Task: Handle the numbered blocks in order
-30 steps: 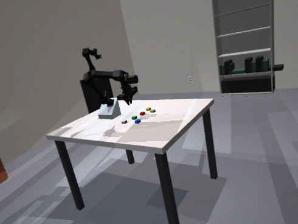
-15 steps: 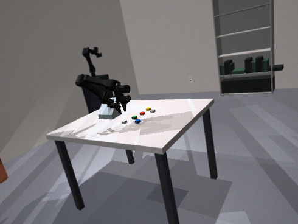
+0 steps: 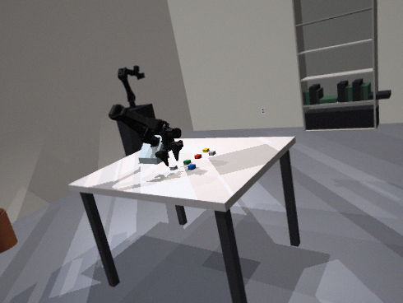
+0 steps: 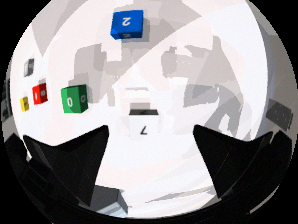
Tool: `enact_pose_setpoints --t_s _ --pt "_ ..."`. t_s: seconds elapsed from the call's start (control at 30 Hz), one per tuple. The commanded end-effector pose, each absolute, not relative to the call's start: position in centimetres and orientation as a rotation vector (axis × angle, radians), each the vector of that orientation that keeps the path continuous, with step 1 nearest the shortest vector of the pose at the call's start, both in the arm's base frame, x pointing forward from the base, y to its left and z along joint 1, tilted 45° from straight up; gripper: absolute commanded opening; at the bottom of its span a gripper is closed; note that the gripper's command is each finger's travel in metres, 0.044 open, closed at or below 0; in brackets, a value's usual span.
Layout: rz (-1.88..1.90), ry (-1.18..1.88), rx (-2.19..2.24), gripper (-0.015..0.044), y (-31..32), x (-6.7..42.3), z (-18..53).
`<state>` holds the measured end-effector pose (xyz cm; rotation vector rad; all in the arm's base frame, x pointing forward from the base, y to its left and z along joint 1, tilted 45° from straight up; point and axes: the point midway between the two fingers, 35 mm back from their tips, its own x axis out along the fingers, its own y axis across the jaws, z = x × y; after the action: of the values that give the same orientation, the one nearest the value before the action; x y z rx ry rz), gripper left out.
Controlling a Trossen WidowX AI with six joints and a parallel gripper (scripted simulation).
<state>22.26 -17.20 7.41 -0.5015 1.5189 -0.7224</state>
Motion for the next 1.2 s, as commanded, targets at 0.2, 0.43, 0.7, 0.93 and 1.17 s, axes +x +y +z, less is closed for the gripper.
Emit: enact_pose_setpoints --t_s 0.2,0.43,0.7,0.93,1.17 --pt "-0.721 1.522 -0.505 0.0400 -18.3 22.1 6.3" --pt "-0.722 1.521 -0.507 0.0400 -19.1 21.9 5.5" --pt "-0.722 1.521 -0.507 0.0243 -19.1 21.9 5.5" --pt "-0.722 1.521 -0.507 0.0120 -19.1 21.9 5.5" --pt "-0.722 1.521 -0.507 0.0120 -19.1 21.9 5.5"
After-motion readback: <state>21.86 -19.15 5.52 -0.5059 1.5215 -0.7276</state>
